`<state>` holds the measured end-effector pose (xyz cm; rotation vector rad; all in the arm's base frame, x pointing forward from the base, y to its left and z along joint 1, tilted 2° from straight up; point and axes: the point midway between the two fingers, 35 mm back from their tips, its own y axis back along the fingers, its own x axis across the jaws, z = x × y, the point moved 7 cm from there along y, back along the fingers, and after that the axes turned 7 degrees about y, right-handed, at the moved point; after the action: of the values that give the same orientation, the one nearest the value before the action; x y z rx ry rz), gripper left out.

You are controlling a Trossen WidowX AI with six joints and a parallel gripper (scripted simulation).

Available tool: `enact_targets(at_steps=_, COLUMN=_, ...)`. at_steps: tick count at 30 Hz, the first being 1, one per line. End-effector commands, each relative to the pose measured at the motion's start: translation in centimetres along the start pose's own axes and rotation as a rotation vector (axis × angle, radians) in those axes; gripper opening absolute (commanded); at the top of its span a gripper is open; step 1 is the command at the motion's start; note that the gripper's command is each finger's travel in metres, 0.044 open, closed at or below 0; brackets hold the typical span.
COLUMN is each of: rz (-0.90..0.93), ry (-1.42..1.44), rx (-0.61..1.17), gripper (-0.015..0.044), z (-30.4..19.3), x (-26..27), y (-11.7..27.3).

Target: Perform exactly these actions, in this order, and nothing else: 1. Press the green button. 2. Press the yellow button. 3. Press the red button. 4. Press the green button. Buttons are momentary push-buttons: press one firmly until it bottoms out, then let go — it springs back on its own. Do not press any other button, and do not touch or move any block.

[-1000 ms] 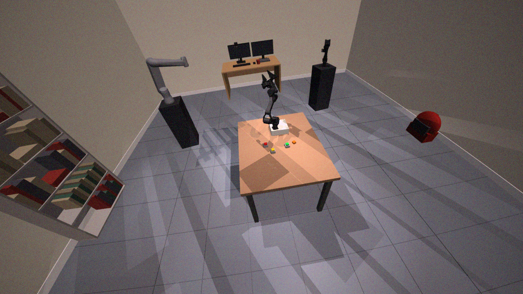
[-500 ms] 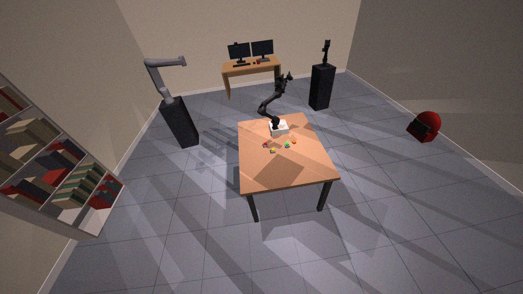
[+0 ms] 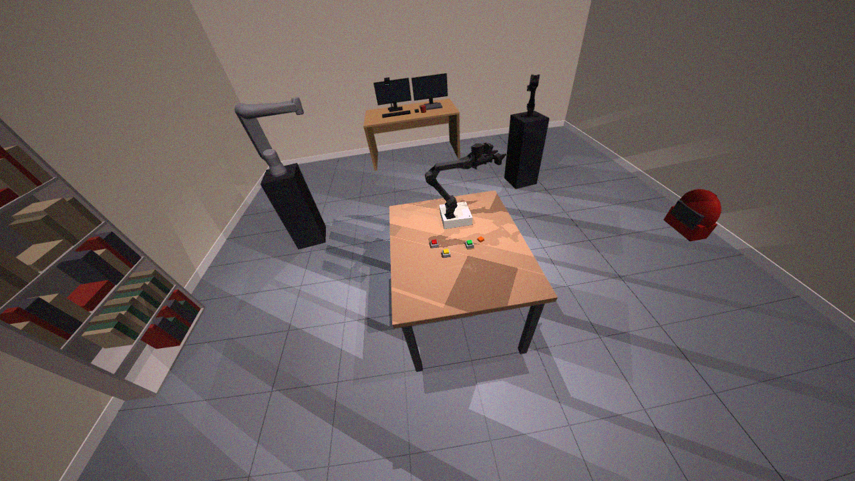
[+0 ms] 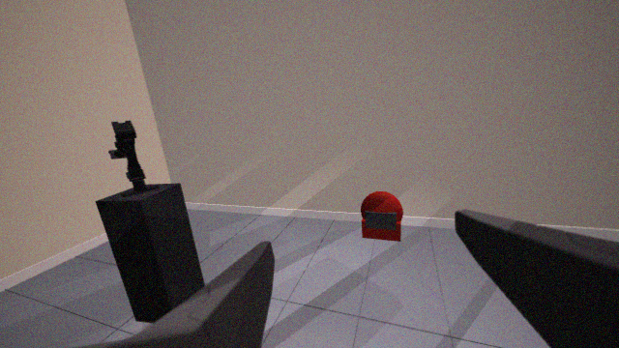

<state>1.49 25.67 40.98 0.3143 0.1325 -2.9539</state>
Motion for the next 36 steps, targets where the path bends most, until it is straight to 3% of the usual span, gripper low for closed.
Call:
enact_targets(at_steps=1, rz=-0.166, ry=-0.111, rx=0.214, gripper=0.0400, z=-4.3, x=-4.3, y=-0.2)
enact_targets(at_steps=10, rz=-0.478, ry=-0.363, rx=0.573, gripper=0.0400, z=-12.4, x=-11.5, y=3.1)
enact_targets(at_steps=20, rz=-0.848, ry=-0.741, rx=0.923, gripper=0.0400, z=-20.3, x=-16.8, y=11.8)
enact_targets(at_steps=32, rz=-1.271, ry=-1.399, rx=1.268, gripper=0.0400, z=-26.8, x=-16.2, y=26.4)
enact_targets(at_steps=36, rz=-1.305, ry=-1.479, rx=1.295, gripper=0.0400, z=-27.2, x=-15.7, y=27.8)
